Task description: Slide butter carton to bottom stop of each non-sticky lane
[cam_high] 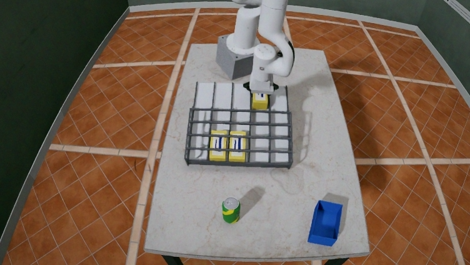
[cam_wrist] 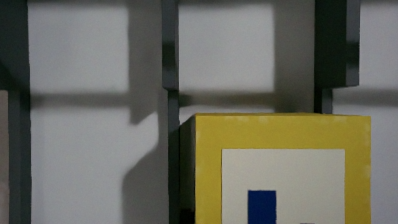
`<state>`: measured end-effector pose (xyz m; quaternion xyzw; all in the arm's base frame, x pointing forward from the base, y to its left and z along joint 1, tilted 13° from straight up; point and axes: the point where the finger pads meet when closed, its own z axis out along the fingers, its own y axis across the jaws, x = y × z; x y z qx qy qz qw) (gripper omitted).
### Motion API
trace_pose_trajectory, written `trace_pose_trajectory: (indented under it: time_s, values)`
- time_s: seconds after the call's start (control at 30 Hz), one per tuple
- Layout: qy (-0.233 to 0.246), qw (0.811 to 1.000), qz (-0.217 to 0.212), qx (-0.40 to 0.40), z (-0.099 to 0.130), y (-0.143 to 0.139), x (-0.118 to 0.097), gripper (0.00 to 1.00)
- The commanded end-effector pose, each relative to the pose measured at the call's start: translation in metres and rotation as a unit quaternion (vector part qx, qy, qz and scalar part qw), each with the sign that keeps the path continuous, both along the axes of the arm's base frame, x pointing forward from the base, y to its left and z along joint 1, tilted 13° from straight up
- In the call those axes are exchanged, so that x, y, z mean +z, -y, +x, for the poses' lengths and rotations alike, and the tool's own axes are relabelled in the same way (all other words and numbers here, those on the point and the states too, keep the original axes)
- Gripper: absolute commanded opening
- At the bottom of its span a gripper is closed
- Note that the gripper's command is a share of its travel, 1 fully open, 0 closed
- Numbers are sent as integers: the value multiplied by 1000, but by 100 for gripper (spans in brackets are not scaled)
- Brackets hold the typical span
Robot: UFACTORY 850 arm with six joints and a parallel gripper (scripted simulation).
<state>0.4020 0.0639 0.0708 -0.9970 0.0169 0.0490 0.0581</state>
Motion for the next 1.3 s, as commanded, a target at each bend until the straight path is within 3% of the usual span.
trace_pose_trajectory:
  time_s: [0.0,1.27]
  values:
    - [1,1000,0,0,1,0,0,75]
    - [1,1000,0,0,1,0,0,80]
